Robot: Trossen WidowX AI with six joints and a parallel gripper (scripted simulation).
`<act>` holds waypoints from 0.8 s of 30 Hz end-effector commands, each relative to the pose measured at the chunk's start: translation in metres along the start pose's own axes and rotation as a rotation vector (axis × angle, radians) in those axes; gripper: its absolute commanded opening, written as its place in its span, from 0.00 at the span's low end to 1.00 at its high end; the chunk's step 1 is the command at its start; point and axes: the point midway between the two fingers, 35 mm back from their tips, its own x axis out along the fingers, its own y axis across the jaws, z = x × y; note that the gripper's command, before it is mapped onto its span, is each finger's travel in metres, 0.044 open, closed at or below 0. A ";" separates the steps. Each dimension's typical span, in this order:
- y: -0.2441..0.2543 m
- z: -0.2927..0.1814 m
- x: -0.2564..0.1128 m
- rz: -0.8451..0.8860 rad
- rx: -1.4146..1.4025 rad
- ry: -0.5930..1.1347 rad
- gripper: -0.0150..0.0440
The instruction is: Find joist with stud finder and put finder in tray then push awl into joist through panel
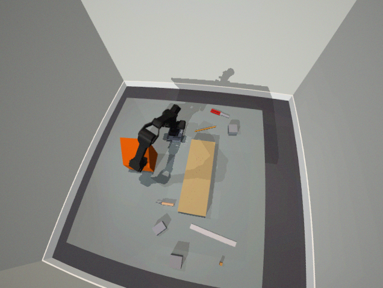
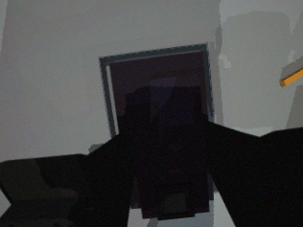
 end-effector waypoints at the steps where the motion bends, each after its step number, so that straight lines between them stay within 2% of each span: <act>1: 0.000 -0.004 0.010 -0.003 -0.006 0.002 0.25; 22: 0.000 -0.014 0.039 -0.004 -0.005 0.003 0.25; 24: 0.001 -0.013 0.038 0.000 0.000 0.005 0.34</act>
